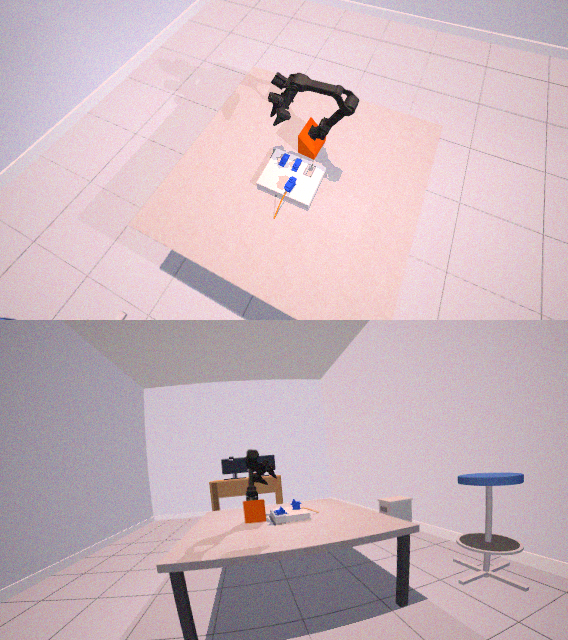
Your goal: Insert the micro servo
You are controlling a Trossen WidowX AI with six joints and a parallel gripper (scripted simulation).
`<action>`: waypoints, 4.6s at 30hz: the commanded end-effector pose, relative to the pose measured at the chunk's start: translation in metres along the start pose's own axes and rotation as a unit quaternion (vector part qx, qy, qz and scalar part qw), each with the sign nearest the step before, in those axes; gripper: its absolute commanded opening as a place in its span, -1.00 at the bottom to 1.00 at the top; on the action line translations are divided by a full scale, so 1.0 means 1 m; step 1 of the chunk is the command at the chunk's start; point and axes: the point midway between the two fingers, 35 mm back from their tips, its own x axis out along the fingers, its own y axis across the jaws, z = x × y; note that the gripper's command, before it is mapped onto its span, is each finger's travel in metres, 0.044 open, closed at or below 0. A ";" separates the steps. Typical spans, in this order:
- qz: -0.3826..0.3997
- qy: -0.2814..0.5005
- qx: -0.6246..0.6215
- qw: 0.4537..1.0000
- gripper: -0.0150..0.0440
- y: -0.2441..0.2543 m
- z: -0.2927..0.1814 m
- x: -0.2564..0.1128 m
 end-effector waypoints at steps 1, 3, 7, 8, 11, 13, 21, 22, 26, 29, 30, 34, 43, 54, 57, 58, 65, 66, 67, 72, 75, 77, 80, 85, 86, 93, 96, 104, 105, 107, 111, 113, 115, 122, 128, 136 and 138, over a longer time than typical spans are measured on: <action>-0.011 0.051 -0.061 0.997 1.00 0.030 -0.001 0.024; -0.018 0.076 -0.083 0.993 1.00 0.040 -0.005 0.036; -0.022 0.114 -0.133 0.984 1.00 0.066 -0.010 0.058; -0.023 0.123 -0.146 0.981 1.00 0.073 -0.012 0.063; -0.025 0.156 -0.184 0.970 1.00 0.093 -0.020 0.080; -0.026 0.178 -0.208 0.961 1.00 0.107 -0.027 0.091; -0.028 0.255 -0.294 0.921 1.00 0.152 -0.060 0.130; -0.028 0.266 -0.305 0.914 1.00 0.159 -0.066 0.135; -0.030 0.307 -0.349 0.885 1.00 0.182 -0.092 0.154; -0.030 0.336 -0.376 0.863 1.00 0.200 -0.115 0.166; -0.030 0.346 -0.384 0.856 1.00 0.204 -0.123 0.169; -0.030 0.368 -0.403 0.837 1.00 0.216 -0.142 0.177; -0.030 0.368 -0.403 0.837 1.00 0.211 -0.150 0.188; -0.029 0.368 -0.403 0.837 1.00 0.206 -0.159 0.200; -0.029 0.368 -0.403 0.837 1.00 0.204 -0.162 0.203; -0.029 0.368 -0.403 0.837 1.00 0.204 -0.163 0.205; -0.029 0.368 -0.403 0.837 1.00 0.201 -0.168 0.211; -0.029 0.368 -0.403 0.837 0.91 0.201 -0.168 0.211; -0.029 0.368 -0.403 0.837 0.82 0.201 -0.168 0.211; -0.029 0.368 -0.403 0.837 0.38 0.201 -0.168 0.211; -0.029 0.368 -0.403 0.837 0.11 0.201 -0.168 0.211; -0.029 0.368 -0.403 0.837 -0.07 0.201 -0.168 0.211; -0.029 0.368 -0.403 0.837 -0.20 0.201 -0.168 0.211; -0.029 0.368 -0.403 0.837 -0.45 0.202 -0.166 0.209; -0.029 0.368 -0.403 0.837 -0.49 0.203 -0.165 0.207; -0.030 0.368 -0.403 0.837 -0.49 0.210 -0.154 0.186; -0.030 0.368 -0.403 0.837 -0.49 0.210 -0.154 0.186; -0.030 0.368 -0.403 0.837 -0.49 0.210 -0.155 0.185; -0.030 0.368 -0.403 0.837 -0.49 0.210 -0.155 0.185; -0.030 0.368 -0.403 0.837 -0.49 0.209 -0.156 0.184; -0.030 0.368 -0.403 0.837 -0.49 0.202 -0.159 0.178; -0.030 0.368 -0.403 0.837 -0.49 0.196 -0.161 0.173; -0.030 0.368 -0.403 0.837 -0.49 0.190 -0.163 0.169; -0.030 0.369 -0.402 0.837 -0.49 0.173 -0.170 0.156; -0.030 0.369 -0.402 0.837 -0.49 0.181 -0.180 0.151; -0.030 0.369 -0.402 0.837 -0.49 0.202 -0.206 0.140; -0.030 0.369 -0.402 0.837 -0.49 0.202 -0.206 0.140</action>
